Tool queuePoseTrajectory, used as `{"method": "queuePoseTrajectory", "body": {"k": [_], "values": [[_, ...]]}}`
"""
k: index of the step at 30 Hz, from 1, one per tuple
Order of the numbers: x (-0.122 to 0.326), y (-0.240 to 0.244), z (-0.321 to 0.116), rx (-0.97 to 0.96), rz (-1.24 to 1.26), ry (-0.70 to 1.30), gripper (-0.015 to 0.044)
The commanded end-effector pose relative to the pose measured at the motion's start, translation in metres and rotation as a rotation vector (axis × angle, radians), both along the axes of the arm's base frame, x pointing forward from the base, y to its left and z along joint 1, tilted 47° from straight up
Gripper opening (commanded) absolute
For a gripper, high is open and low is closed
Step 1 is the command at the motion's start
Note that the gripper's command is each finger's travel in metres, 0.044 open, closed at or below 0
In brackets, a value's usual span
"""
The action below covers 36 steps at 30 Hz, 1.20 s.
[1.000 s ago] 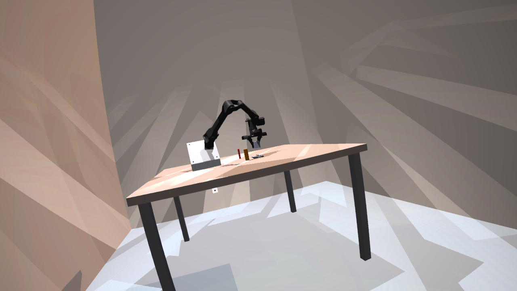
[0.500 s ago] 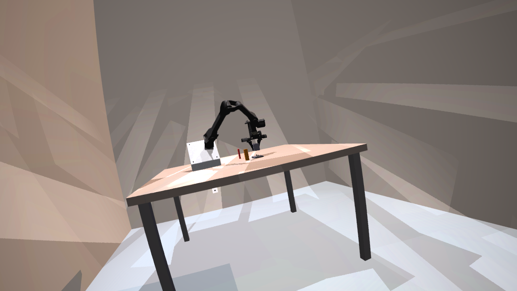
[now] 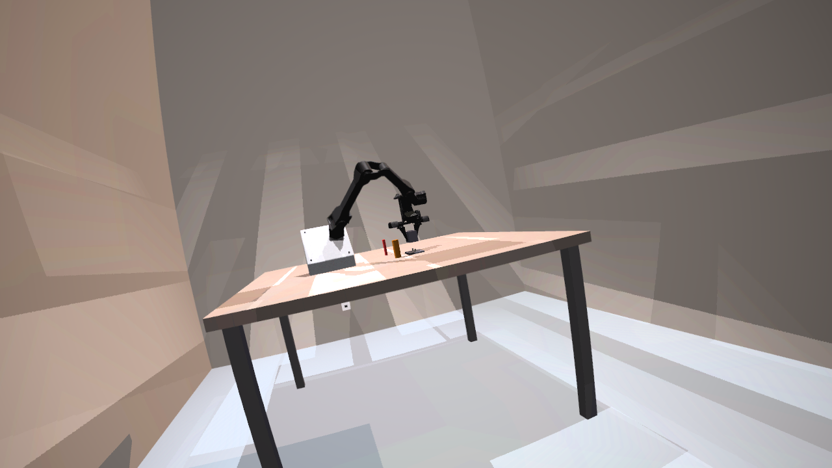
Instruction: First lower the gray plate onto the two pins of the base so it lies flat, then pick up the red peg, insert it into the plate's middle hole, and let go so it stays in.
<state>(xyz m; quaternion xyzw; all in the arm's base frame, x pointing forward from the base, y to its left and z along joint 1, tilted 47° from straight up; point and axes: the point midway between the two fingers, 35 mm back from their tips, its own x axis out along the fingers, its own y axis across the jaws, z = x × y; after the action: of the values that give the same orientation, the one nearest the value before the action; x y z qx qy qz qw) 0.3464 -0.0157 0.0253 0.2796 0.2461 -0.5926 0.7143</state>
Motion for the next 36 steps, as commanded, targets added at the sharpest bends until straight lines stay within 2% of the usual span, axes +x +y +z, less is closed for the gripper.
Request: {"method": "queuePoseTrajectory", "body": {"k": [1, 36], "values": [[0.0, 0.0, 0.001, -0.003, 0.003, -0.002, 0.0], [0.008, -0.029, -0.025, -0.005, 0.003, -0.002, 0.0]]}}
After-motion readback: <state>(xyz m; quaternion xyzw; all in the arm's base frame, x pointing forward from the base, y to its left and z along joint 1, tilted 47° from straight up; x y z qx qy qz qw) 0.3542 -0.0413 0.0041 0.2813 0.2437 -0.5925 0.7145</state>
